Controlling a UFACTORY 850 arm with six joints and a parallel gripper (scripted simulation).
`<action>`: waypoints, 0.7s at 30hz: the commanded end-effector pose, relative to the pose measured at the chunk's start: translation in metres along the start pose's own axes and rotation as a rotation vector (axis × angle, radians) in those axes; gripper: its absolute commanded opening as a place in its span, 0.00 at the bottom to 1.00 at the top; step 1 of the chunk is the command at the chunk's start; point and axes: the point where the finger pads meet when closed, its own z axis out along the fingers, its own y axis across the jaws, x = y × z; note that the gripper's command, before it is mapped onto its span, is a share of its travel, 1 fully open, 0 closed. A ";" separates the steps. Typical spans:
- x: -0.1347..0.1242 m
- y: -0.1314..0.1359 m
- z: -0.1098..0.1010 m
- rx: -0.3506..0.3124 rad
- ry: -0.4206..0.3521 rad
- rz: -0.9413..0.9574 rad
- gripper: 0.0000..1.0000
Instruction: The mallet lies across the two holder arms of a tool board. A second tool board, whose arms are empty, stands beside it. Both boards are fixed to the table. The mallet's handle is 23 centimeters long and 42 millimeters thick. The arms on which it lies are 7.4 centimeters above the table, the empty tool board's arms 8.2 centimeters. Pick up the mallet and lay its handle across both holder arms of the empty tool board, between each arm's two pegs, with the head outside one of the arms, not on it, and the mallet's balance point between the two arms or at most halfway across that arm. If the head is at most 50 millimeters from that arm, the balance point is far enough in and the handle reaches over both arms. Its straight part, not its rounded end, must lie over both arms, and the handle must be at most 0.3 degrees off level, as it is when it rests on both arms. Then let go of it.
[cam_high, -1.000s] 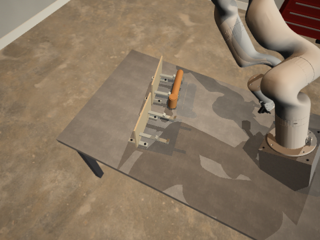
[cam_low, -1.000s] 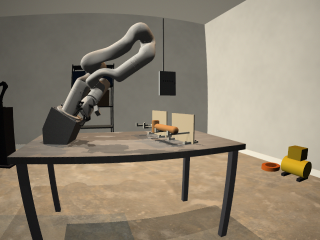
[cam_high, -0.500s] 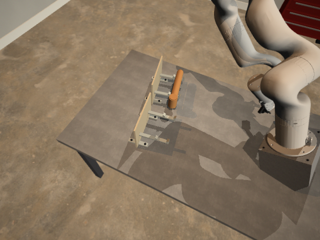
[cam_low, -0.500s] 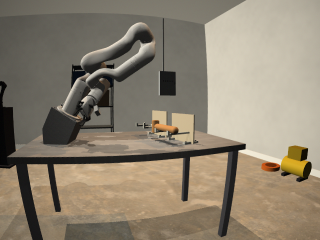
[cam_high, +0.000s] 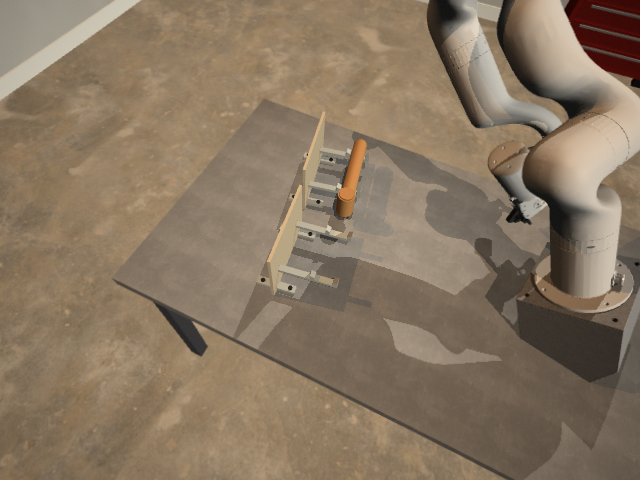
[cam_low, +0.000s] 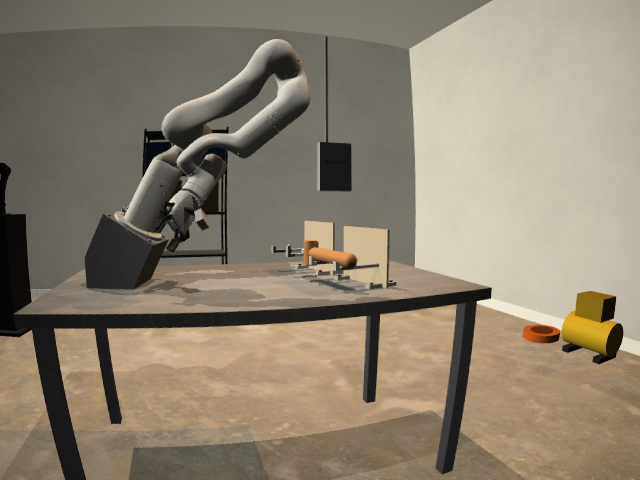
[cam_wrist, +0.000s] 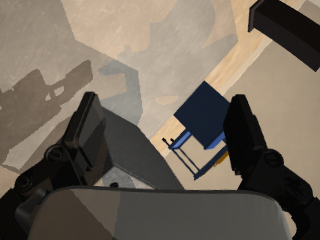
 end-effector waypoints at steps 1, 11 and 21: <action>0.025 -0.020 -0.027 0.054 -0.013 0.053 1.00; 0.071 -0.056 -0.073 0.166 -0.023 0.150 1.00; 0.115 -0.090 -0.116 0.267 -0.031 0.241 1.00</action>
